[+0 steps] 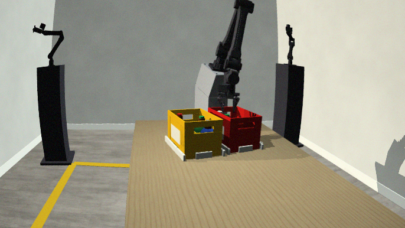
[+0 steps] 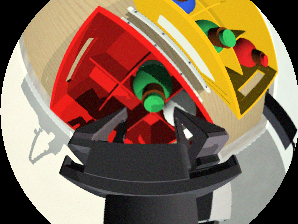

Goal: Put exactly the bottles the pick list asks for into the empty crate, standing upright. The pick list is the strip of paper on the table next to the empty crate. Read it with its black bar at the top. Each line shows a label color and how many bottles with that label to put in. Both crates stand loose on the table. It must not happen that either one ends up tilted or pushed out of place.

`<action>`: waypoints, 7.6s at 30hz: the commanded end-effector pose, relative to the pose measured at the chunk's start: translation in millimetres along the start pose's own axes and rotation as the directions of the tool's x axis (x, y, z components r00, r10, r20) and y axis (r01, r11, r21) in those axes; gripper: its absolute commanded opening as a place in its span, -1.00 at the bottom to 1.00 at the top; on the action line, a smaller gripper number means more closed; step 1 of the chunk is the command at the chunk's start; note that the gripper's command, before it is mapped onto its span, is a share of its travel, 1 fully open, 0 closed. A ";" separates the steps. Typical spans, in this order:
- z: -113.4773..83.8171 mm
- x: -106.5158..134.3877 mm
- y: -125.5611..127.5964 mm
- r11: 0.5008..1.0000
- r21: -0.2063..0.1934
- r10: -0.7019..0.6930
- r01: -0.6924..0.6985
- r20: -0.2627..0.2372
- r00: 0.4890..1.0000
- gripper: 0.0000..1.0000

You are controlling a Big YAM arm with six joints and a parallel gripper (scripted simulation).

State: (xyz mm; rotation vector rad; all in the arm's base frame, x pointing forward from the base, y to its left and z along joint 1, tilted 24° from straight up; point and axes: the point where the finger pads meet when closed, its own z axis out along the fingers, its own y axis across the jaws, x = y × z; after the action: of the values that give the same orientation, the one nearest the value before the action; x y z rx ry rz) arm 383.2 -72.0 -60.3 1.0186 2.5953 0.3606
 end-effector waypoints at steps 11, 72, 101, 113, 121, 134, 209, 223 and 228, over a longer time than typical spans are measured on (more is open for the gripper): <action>-38.4 -3.7 -4.5 1.000 -0.002 0.007 -0.007 0.011 1.000 0.21; -49.7 -38.8 -31.1 1.000 0.000 0.009 -0.009 0.007 1.000 0.21; -51.3 -122.7 -108.8 1.000 0.001 0.009 -0.009 0.012 1.000 0.21; -40.7 -124.9 -96.7 1.000 -0.006 -0.009 0.009 0.025 1.000 0.21; -29.4 -123.9 -96.7 1.000 -0.005 -0.003 0.003 0.023 1.000 0.21; -14.1 -122.8 -97.2 1.000 -0.003 -0.002 0.002 0.022 1.000 0.21; 34.7 -125.0 -90.8 1.000 -0.006 -0.009 0.009 0.031 0.999 0.21; 33.8 -125.0 -89.9 1.000 -0.006 -0.008 0.009 0.028 1.000 -1.00; 33.4 -125.1 -89.3 1.000 -0.007 -0.012 0.012 0.027 1.000 -1.00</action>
State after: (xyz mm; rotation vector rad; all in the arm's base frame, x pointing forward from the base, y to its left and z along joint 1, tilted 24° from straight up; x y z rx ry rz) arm 410.8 -216.9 -106.9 1.0371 2.5910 0.3626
